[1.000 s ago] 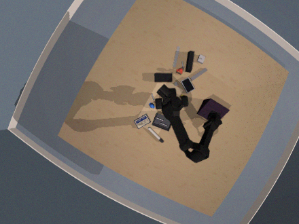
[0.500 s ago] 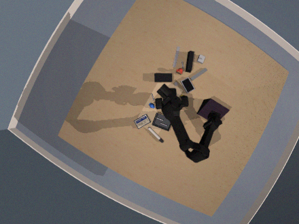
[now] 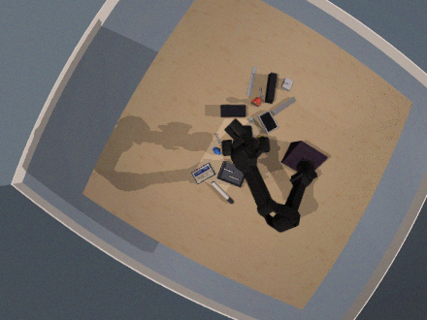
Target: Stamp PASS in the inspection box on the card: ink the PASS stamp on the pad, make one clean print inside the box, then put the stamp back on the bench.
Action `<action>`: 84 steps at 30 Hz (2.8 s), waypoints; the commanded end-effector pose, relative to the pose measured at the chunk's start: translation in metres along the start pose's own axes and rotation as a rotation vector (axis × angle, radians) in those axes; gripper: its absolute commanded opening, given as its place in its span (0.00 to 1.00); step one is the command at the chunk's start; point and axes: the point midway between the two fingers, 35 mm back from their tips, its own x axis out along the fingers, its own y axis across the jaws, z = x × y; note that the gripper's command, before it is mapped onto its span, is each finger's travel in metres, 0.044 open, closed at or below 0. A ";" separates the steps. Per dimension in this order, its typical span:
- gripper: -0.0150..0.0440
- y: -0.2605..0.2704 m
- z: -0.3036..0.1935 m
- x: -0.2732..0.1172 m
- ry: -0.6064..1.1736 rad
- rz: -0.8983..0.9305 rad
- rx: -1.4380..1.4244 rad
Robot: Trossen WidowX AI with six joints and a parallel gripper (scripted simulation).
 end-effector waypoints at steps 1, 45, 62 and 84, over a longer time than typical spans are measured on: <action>0.25 0.001 0.002 -0.009 -0.007 0.002 -0.007; 0.25 0.019 0.054 -0.059 -0.009 0.001 -0.012; 0.25 0.029 0.110 -0.056 -0.011 0.002 -0.017; 0.25 0.030 0.111 -0.024 -0.012 0.003 -0.017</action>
